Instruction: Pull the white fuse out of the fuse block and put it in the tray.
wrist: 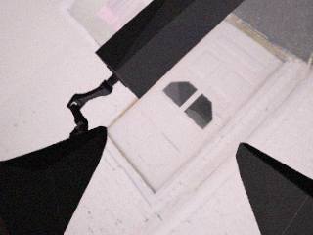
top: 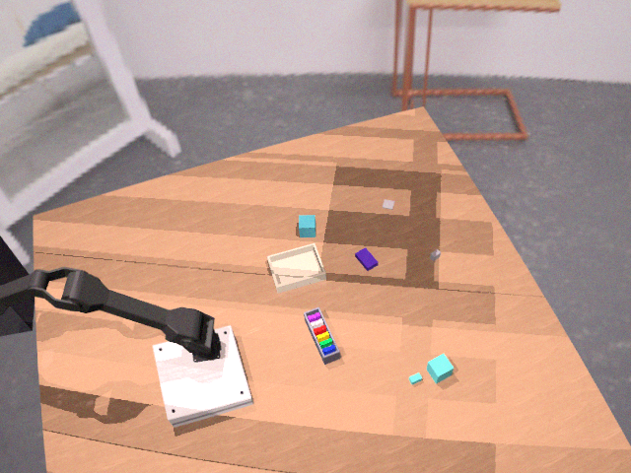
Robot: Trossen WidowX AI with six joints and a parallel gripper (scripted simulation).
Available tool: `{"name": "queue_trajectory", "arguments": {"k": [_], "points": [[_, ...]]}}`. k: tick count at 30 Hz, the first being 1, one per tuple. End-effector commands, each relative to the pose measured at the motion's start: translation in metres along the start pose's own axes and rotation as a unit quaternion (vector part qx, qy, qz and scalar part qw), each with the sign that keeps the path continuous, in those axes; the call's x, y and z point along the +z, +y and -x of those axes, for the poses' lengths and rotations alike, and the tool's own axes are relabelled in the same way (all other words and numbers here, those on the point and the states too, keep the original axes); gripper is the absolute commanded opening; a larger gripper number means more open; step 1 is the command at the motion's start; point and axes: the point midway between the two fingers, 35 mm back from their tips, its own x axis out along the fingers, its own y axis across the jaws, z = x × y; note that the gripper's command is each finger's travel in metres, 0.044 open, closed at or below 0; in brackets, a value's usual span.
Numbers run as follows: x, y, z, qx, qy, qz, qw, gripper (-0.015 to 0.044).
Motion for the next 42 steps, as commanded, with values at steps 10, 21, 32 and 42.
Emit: {"name": "queue_trajectory", "arguments": {"k": [10, 21, 32, 42], "points": [[0.082, 0.095, -0.032, -0.001, -0.091, 0.077, 0.993, 0.0137], [0.177, 0.202, -0.033, 0.002, -0.194, 0.175, 0.965, 0.0071], [0.318, 0.327, 0.012, -0.035, -0.317, 0.244, 0.916, 0.0071], [0.451, 0.411, 0.111, -0.101, -0.416, 0.270, 0.862, 0.0071]]}}
